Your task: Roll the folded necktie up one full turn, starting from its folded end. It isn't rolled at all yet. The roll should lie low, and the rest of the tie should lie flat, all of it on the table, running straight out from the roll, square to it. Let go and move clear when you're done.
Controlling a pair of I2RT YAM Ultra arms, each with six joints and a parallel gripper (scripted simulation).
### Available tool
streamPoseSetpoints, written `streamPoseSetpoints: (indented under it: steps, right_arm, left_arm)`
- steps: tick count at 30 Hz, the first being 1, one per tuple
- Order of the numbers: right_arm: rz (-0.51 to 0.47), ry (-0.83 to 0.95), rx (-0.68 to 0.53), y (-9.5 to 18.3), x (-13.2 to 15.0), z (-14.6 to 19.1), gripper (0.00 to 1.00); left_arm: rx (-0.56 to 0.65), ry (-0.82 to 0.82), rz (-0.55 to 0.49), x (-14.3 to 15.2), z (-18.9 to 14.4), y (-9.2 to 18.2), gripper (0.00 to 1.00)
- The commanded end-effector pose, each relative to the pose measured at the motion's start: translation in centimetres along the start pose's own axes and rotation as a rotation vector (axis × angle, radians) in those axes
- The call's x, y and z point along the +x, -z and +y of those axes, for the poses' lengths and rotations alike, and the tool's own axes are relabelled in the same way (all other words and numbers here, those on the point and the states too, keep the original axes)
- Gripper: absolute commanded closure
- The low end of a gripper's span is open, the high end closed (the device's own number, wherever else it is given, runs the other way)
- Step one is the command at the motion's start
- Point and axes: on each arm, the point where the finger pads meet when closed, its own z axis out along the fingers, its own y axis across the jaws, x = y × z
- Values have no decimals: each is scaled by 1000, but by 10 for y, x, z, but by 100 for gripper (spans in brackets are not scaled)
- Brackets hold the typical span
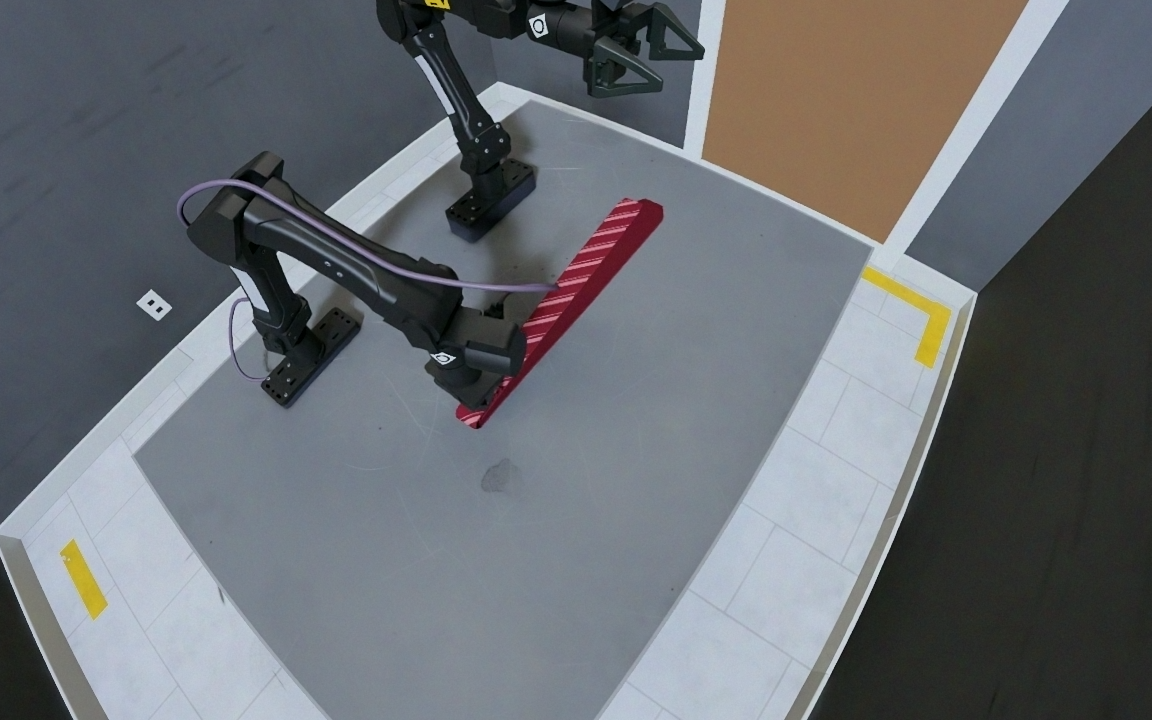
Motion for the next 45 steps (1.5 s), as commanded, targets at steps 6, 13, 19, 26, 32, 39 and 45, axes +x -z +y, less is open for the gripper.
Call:
streamPoseSetpoints:
  steps: [6, 13, 19, 26, 32, 39, 45]
  right_arm:
    - [-14, -17, -3, -3, -2, 0, 62]
    - [-14, -23, -3, -3, -2, 0, 62]
    - [-14, -29, -3, -3, -2, 0, 62]
    - [-14, -34, -3, -3, -2, 0, 62]
    - [-14, -41, -3, -3, -2, 0, 62]
    - [-14, -48, -3, -3, -2, 0, 62]
    - [-14, -52, -3, -3, -2, 0, 62]
  left_arm:
    - [11, 12, -48, -21, -1, 2, 0]
    - [11, 12, -48, -21, -1, 2, 0]
    - [11, 12, -48, -21, -1, 2, 0]
    - [11, 12, -48, -21, -1, 2, 0]
    - [11, 12, -48, -21, -1, 2, 0]
    - [11, 12, -48, -21, -1, 2, 0]
    - [11, 12, -48, -21, -1, 2, 0]
